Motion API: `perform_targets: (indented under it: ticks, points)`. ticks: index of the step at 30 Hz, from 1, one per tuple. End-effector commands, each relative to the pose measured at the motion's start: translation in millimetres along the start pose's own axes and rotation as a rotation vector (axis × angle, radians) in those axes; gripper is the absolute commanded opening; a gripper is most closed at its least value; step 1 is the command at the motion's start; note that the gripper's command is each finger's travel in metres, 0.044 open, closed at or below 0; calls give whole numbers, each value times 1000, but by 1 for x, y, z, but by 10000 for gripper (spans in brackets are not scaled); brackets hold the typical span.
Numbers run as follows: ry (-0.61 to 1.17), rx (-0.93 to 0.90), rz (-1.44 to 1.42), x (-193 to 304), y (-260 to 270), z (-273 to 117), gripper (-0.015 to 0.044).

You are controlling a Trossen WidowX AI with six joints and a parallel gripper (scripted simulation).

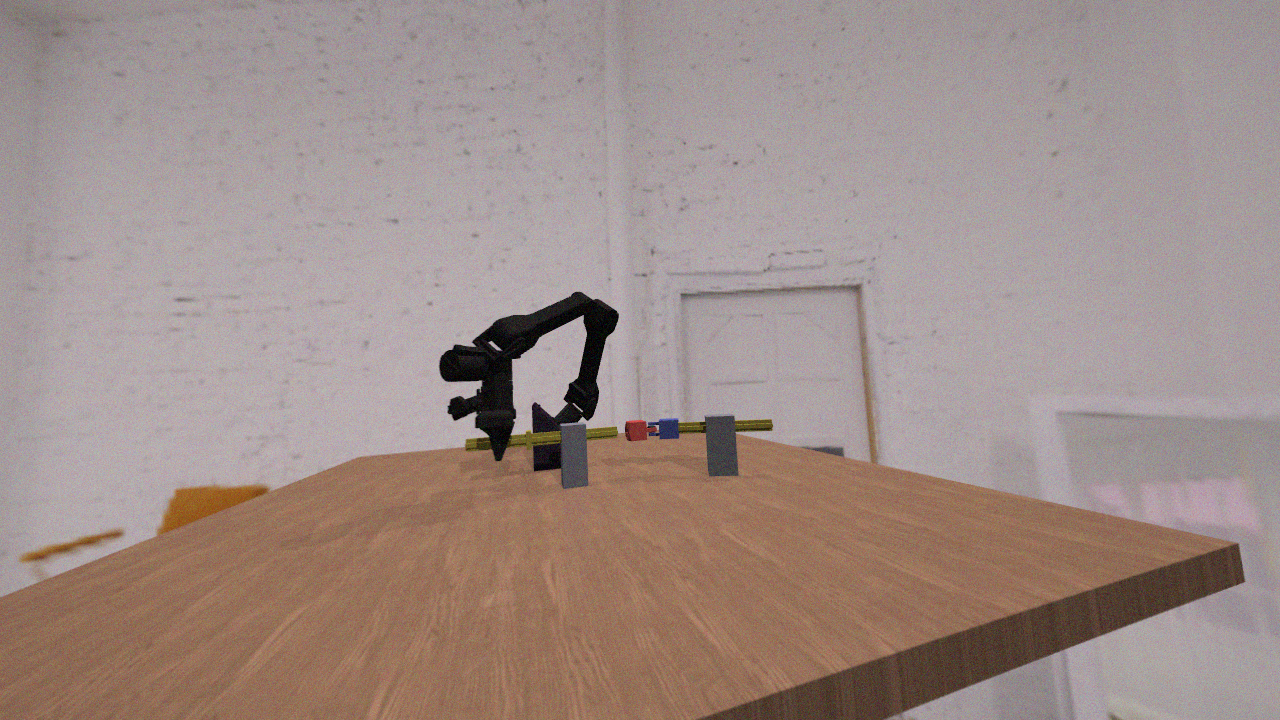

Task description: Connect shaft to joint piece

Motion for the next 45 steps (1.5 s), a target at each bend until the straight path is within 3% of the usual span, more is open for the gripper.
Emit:
perform_targets:
  ticks: [1, 45]
  points:
    - [5, 0, 5, 7, -2, 1, 0]
    - [-2, 4, 3, 58, -11, 0, 0]
Point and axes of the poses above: the point midway between the two fingers, 35 mm back from their tips, its own z axis out along the fingers, its own y axis across the jaws, x = y × z, the point moved 7 cm from there along -z, back along the fingers, and after that the axes turned 11 degrees about z, right-handed, at the moved point
